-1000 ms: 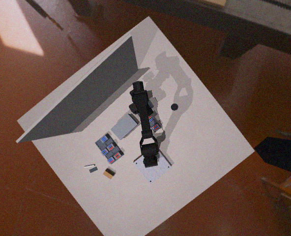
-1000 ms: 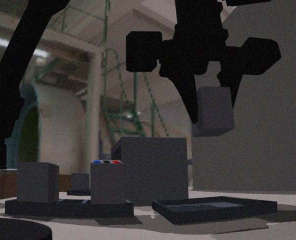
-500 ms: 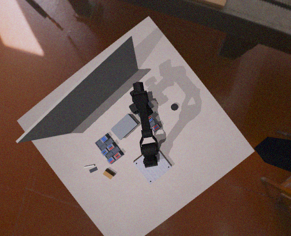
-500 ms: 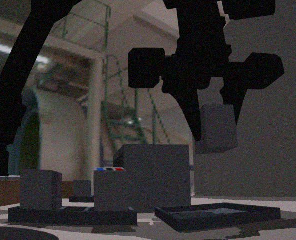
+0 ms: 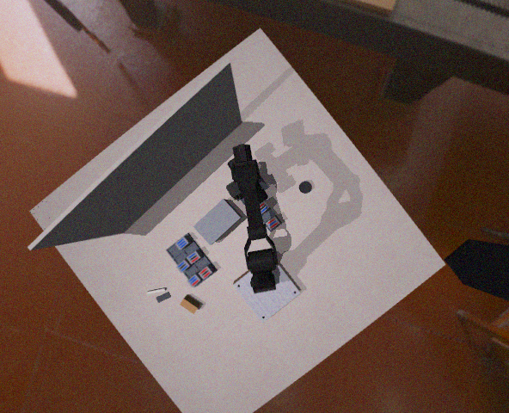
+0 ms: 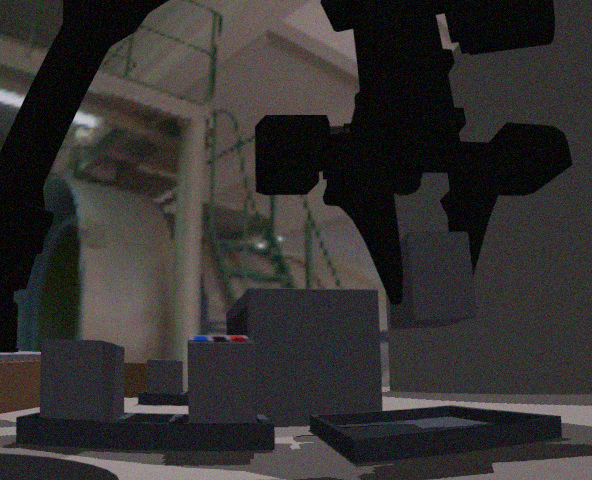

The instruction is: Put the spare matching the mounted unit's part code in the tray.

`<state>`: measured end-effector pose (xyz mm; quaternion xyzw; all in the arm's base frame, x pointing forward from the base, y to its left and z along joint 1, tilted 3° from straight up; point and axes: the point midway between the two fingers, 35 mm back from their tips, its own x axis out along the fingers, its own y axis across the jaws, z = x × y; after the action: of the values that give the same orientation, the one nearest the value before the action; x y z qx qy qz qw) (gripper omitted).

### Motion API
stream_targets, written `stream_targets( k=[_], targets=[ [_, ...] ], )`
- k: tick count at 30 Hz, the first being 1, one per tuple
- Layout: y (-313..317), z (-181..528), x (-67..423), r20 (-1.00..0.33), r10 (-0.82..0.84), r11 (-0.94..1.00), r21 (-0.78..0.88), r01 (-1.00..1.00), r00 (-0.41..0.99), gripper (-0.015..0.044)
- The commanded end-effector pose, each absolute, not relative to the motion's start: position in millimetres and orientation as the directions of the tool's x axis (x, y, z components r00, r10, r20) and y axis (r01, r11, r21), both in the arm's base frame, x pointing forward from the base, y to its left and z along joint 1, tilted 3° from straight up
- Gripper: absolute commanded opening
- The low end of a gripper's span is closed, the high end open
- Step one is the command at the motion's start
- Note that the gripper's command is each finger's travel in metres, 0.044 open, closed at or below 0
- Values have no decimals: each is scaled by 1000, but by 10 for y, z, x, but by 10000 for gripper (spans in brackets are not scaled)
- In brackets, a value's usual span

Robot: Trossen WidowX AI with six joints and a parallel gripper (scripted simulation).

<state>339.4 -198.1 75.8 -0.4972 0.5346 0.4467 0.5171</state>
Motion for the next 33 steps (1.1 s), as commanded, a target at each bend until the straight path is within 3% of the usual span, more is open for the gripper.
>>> stream_targets(
  k=[1,33],
  targets=[
    [-1974,690,3372,-998,-65,103,-24,-994,18,0],
    [-1972,439,3342,-998,-65,103,-24,-994,17,0]
  ],
)
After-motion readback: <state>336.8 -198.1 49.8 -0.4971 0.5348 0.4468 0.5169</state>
